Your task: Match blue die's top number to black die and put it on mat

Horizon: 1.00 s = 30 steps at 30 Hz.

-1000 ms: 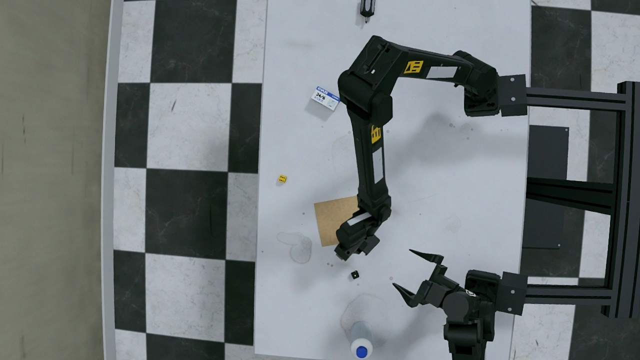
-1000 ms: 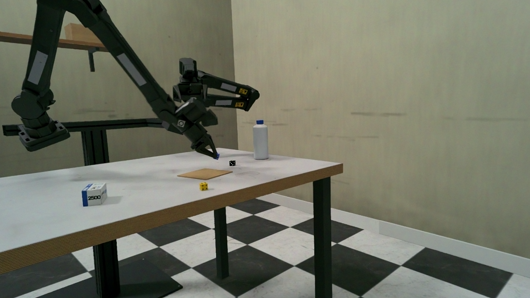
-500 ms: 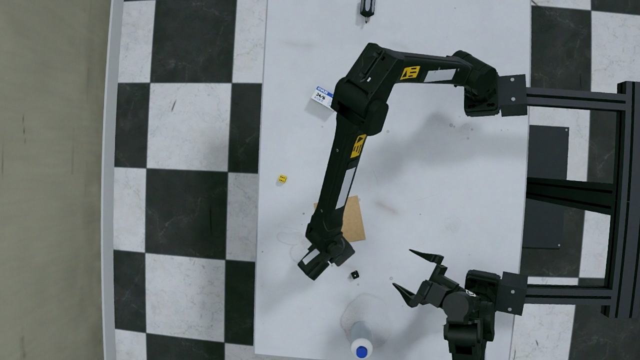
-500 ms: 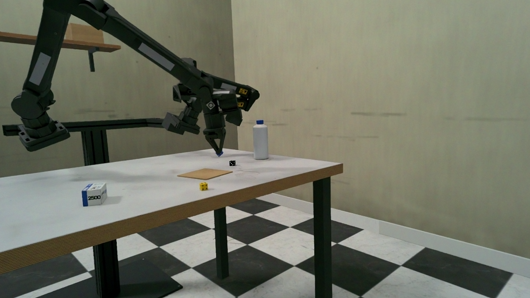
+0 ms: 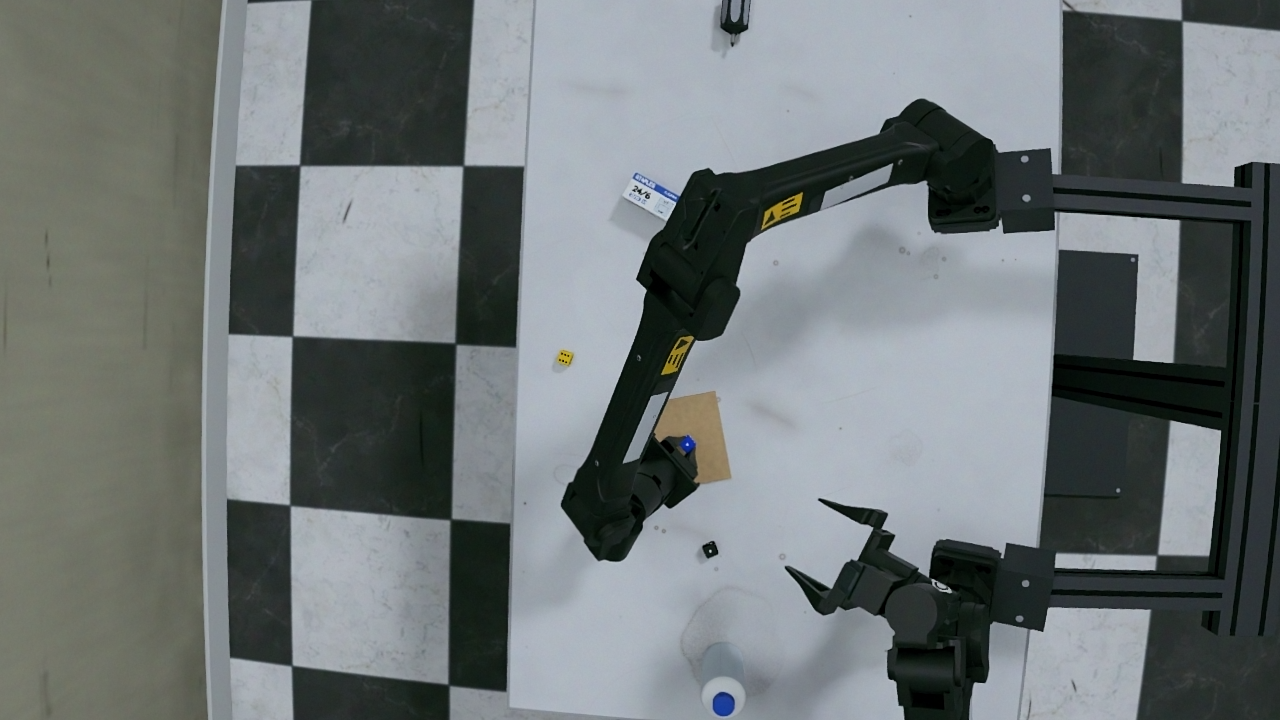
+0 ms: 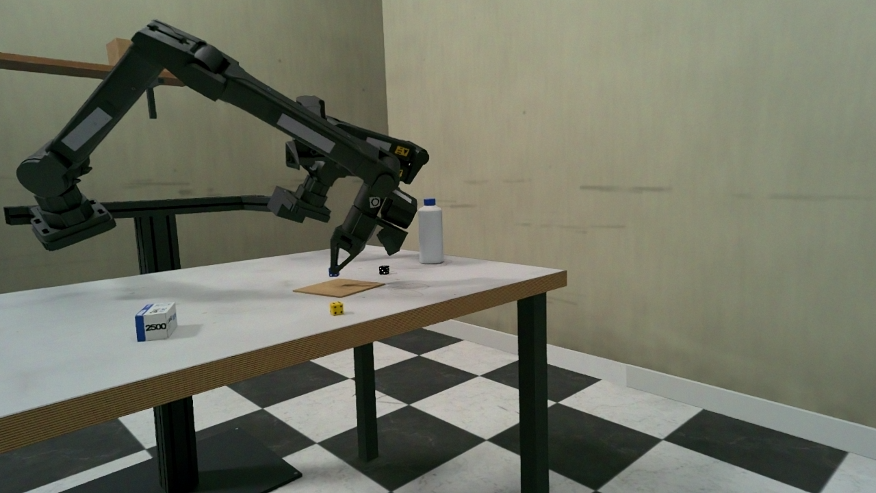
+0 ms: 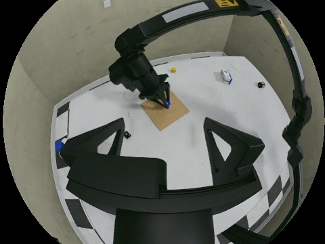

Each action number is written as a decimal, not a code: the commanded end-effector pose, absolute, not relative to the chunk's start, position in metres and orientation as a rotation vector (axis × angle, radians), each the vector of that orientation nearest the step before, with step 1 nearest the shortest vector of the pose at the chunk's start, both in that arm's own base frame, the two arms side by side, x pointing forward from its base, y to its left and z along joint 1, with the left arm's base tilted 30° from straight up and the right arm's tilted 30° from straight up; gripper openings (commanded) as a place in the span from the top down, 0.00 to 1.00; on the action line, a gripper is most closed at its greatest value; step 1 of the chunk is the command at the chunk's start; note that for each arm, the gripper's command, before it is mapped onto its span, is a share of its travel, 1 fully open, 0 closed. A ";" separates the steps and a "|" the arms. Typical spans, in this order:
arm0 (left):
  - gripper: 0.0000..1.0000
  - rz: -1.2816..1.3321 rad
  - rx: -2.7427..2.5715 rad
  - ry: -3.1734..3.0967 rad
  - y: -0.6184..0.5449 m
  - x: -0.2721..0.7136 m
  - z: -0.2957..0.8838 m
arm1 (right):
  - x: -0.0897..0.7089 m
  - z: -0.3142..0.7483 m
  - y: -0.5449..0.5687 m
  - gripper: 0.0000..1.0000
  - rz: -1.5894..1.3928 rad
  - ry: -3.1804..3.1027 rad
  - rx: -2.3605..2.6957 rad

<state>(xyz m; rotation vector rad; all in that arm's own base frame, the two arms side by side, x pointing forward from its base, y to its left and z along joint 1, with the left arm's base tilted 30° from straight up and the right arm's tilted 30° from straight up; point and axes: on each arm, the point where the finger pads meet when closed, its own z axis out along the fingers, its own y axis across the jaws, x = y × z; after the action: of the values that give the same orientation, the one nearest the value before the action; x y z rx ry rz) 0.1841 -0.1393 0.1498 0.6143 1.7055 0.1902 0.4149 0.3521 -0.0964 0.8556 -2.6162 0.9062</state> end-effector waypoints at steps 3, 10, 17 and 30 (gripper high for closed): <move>0.00 0.169 0.597 1.701 -0.143 0.184 0.161 | 0.431 -0.082 0.358 0.87 0.919 -2.626 0.780; 0.00 0.169 0.597 1.701 -0.143 0.184 0.161 | 0.438 -0.092 0.358 0.87 0.905 -2.638 0.803; 0.00 0.169 0.597 1.701 -0.143 0.184 0.161 | 0.439 -0.097 0.354 0.87 0.912 -2.630 0.796; 0.00 0.169 0.597 1.701 -0.143 0.184 0.161 | 0.433 -0.096 0.381 0.87 0.910 -2.619 0.869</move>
<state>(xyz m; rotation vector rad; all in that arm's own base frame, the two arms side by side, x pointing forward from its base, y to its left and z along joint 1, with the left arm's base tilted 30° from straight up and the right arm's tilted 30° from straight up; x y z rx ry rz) 0.1841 -0.1393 0.1498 0.6143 1.7055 0.1902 0.4300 0.3523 -0.0996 0.8095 -2.5981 0.9250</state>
